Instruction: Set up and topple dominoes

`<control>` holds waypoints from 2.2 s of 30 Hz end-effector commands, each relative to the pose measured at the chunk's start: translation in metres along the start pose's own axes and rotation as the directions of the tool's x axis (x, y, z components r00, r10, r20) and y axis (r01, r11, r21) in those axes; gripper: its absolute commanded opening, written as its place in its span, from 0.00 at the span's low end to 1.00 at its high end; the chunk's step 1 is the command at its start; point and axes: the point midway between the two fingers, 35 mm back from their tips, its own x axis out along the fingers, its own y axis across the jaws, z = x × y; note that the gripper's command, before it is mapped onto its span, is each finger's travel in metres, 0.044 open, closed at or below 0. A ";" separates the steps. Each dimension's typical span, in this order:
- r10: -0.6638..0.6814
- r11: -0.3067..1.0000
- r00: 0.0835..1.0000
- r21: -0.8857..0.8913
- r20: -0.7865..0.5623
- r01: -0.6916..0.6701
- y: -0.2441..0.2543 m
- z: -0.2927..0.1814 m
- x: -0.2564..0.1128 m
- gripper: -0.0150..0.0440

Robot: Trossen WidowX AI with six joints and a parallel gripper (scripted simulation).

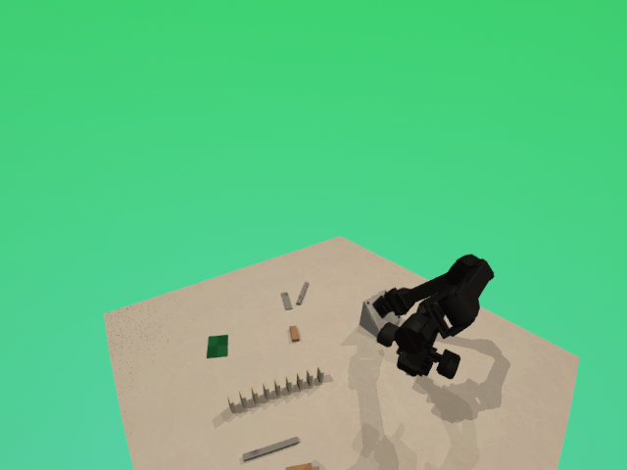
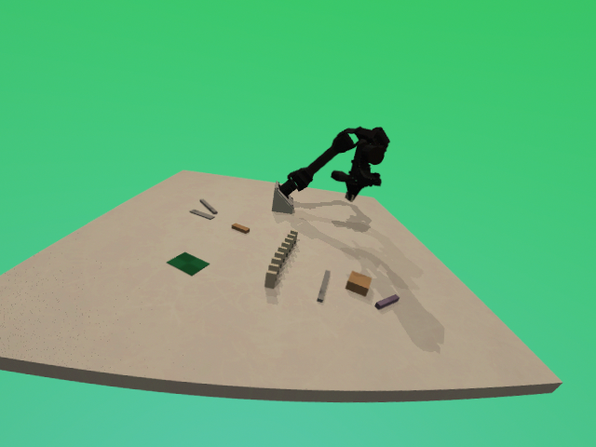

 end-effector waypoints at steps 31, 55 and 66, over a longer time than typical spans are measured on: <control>-0.314 0.885 0.856 -0.200 0.411 0.421 -0.017 0.014 0.056 0.30; -0.205 0.880 0.574 -0.108 0.793 0.463 0.004 0.017 0.060 0.30; -0.115 0.928 0.411 -0.050 0.904 0.369 0.012 0.006 0.052 0.30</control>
